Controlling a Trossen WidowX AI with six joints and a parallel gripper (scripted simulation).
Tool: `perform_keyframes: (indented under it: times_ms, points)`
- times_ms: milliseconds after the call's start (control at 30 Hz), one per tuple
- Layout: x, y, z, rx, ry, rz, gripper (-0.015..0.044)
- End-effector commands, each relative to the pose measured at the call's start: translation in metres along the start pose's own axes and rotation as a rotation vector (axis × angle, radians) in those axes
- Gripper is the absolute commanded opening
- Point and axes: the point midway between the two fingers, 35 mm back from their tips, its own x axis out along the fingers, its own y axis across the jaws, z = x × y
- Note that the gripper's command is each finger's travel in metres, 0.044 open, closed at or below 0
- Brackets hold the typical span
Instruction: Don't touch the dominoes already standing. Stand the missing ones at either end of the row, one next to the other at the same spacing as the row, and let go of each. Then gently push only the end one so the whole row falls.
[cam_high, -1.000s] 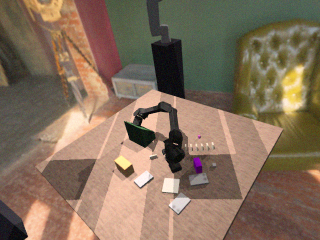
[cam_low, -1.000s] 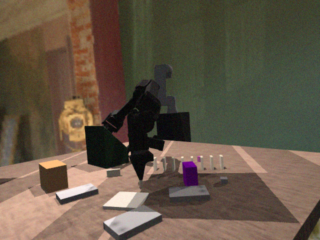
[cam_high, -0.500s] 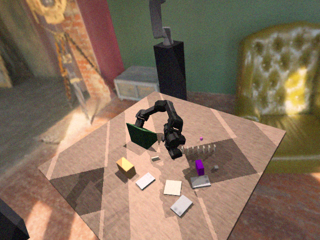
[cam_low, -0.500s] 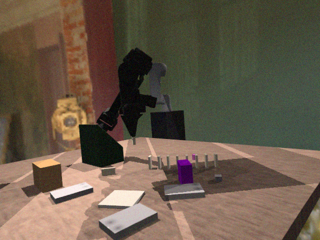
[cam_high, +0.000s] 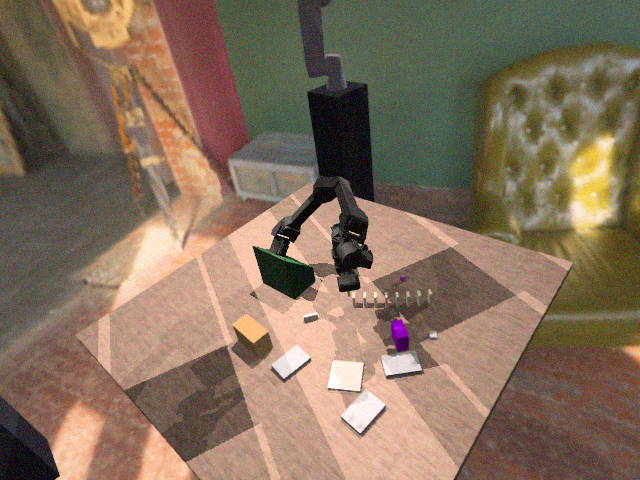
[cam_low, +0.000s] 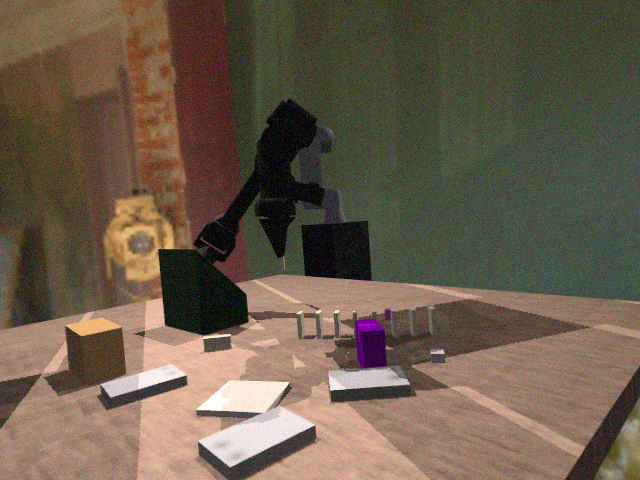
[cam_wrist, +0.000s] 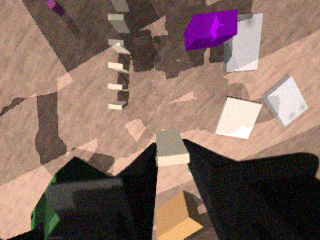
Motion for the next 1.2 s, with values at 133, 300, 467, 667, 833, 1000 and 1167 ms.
perform_keyframes:
  times_ms: [133,300,467,667,833,1000,1167]
  points:
    - [0.010,0.076,-0.005,0.193,-0.004,0.012,0.0107]
    - [0.015,0.100,-0.010,0.249,-0.004,0.014,0.0107]
    - [0.019,0.099,-0.009,0.249,-0.004,0.013,0.0107]
    - [0.055,0.094,-0.007,0.249,-0.002,0.008,0.0107]
    - [0.085,0.093,-0.006,0.249,-0.002,0.007,0.0107]
    - [0.115,0.096,-0.006,0.249,-0.005,0.010,0.0107]
    - [0.142,0.102,-0.008,0.248,-0.008,0.017,0.0107]
